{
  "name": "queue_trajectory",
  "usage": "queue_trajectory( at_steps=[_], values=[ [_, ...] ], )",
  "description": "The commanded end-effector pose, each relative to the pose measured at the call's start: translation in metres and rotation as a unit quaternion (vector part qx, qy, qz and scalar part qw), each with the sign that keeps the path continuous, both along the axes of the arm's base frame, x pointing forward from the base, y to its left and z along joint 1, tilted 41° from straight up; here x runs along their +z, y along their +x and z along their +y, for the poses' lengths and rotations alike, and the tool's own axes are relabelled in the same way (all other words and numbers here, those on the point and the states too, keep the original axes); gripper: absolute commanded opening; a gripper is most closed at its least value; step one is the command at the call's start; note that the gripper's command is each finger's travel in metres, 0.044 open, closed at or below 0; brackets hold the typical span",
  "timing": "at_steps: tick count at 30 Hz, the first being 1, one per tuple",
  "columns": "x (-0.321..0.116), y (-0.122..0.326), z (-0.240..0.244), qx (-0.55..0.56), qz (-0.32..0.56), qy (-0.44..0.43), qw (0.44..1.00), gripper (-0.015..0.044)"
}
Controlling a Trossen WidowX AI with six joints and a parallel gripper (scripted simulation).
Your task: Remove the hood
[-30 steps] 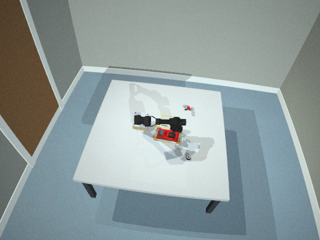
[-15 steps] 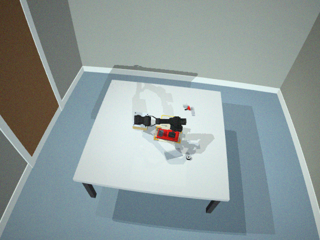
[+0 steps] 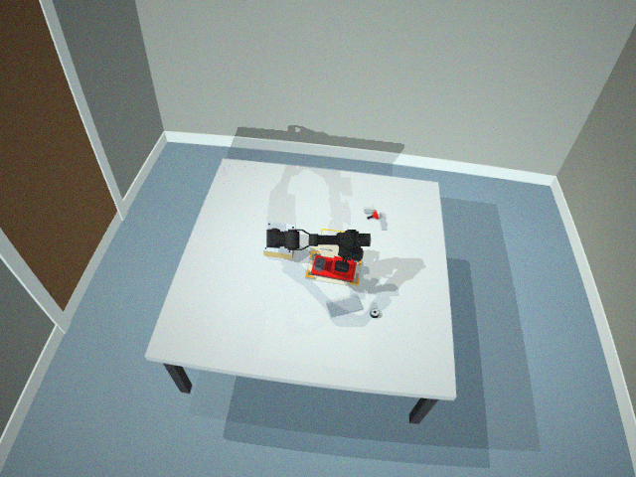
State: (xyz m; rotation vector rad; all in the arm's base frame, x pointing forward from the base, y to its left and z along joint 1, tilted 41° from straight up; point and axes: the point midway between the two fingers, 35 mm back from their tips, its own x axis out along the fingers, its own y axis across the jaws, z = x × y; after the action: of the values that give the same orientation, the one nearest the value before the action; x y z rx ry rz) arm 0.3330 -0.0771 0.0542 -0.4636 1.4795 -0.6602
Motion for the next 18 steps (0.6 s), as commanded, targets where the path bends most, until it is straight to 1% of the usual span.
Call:
queue_trajectory(
  at_steps=[1, 18],
  values=[
    [0.004, 0.001, 0.004, -0.001, -0.005, 0.002, 1.000, 0.0000],
    [0.018, 0.002, 0.016, 0.000, -0.005, 0.003, 1.000, 0.0000]
  ],
)
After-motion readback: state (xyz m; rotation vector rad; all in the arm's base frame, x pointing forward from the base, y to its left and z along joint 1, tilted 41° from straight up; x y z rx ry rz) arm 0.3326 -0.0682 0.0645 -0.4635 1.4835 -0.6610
